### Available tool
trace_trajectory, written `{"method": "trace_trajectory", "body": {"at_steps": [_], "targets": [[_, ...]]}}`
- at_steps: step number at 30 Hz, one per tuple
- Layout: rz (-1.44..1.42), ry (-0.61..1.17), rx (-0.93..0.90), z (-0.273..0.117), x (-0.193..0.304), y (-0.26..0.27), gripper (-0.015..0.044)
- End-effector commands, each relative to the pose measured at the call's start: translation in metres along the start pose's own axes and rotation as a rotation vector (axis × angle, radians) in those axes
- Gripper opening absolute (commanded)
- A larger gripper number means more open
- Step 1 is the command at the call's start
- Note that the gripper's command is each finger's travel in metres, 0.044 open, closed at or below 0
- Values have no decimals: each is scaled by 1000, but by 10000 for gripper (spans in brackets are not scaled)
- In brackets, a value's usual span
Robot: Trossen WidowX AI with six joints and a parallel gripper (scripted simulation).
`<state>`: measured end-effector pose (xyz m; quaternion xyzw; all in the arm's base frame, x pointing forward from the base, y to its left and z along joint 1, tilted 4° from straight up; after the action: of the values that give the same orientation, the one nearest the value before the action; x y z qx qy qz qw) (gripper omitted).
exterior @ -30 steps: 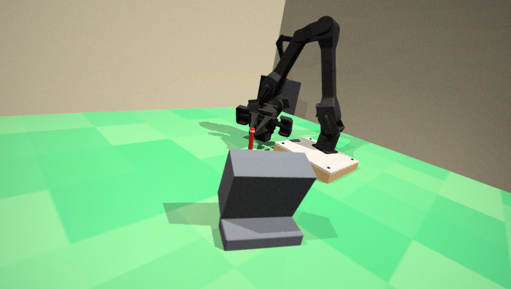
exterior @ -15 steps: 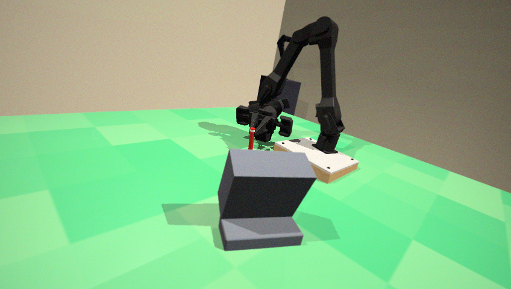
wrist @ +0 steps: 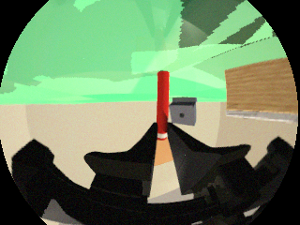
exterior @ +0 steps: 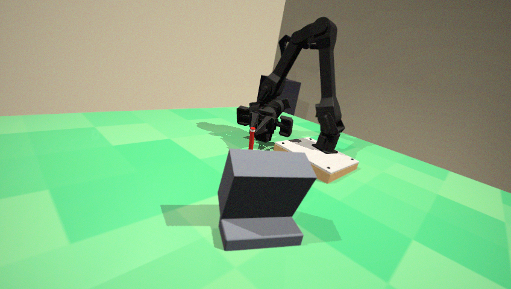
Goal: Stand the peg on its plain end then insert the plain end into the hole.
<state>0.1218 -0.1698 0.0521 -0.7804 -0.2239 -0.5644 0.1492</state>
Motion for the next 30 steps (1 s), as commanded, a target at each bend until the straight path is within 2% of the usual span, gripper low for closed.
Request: {"method": "trace_trajectory", "body": {"at_steps": [1,30], "targets": [[0,-1,0,-1,-1,0,51],[19,22,-15,-5,-6,-2,51]]}}
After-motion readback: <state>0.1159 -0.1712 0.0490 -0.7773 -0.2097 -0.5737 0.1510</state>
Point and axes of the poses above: the point midway between the two fingers, 35 mm back from their tips, its own z axis out along the fingers, its own y axis across the jaws, x = y × z, the point moved 9 cm from there along -z, back along the fingers, and after that the axes turned 6 degrees about -z, right-handed, at the moved point
